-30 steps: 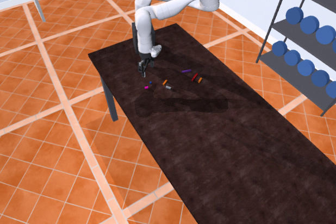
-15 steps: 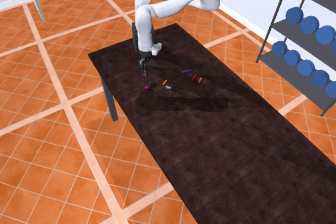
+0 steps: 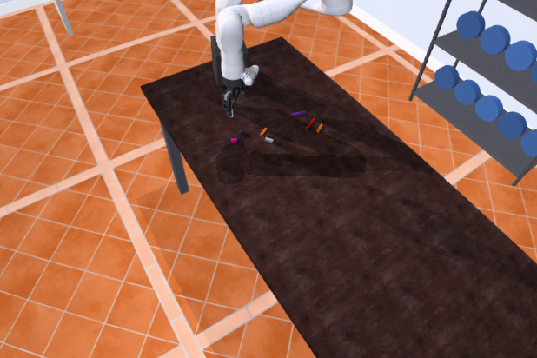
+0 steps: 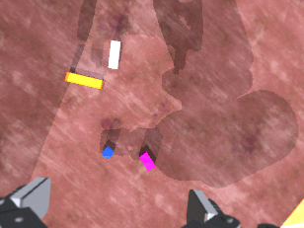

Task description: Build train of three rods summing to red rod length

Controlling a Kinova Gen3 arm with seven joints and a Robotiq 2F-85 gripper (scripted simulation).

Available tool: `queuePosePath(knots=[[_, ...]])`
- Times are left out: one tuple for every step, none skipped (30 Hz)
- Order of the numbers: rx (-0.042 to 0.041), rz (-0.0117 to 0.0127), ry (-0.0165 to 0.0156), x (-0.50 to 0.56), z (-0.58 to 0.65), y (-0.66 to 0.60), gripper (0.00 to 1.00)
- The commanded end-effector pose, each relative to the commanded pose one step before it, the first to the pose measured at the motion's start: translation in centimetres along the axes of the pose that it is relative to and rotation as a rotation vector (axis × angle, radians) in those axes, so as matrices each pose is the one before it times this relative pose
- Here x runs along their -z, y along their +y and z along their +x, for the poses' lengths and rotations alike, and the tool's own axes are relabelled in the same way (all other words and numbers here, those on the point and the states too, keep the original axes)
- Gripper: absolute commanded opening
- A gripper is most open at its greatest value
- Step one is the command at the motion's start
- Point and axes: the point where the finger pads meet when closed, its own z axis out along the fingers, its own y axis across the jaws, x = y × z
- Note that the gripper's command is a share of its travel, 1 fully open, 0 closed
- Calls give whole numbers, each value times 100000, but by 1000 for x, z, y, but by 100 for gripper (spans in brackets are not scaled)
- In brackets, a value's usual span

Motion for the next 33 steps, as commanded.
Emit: queuePosePath(knots=[[697, -475, 473, 230, 123, -115, 100], [-597, 0, 0, 0, 0, 0, 100], [2511, 1403, -1000, 124, -302, -688, 100], [-48, -5, -6, 1, -15, 8, 100], [46, -655, 359, 1, 112, 204, 100], [-45, -225, 124, 0, 38, 70, 100], [-734, 1, 0, 0, 2, 3, 100], [2039, 1190, -839, 114, -262, -608, 100], [0, 0, 0, 0, 0, 0, 100], [32, -427, 225, 1, 70, 133, 100], [20, -264, 139, 0, 43, 82, 100], [0, 0, 0, 0, 0, 0, 100], [0, 0, 0, 0, 0, 0, 100], [-768, 12, 2, -2, 22, 37, 100], [1943, 973, -690, 106, -232, -567, 100], [0, 0, 0, 0, 0, 0, 100], [16, -197, 100, 0, 31, 61, 100], [26, -328, 167, 0, 52, 102, 100], [52, -24, 14, -1, 12, 21, 100], [-6, 5, 0, -1, 9, 16, 100], [1060, 824, -571, 96, -183, -499, 100], [0, 0, 0, 0, 0, 0, 100], [0, 0, 0, 0, 0, 0, 100], [30, -364, 179, 0, 56, 113, 100], [62, -68, 36, -1, 19, 37, 100], [61, 5, 0, -1, 8, 16, 100], [918, 690, -475, 88, -152, -447, 100], [0, 0, 0, 0, 0, 0, 100], [0, 0, 0, 0, 0, 0, 100], [0, 0, 0, 0, 0, 0, 100], [83, -277, 133, 0, 49, 103, 100], [911, 521, -369, 79, -109, -365, 100], [0, 0, 0, 0, 0, 0, 100]])
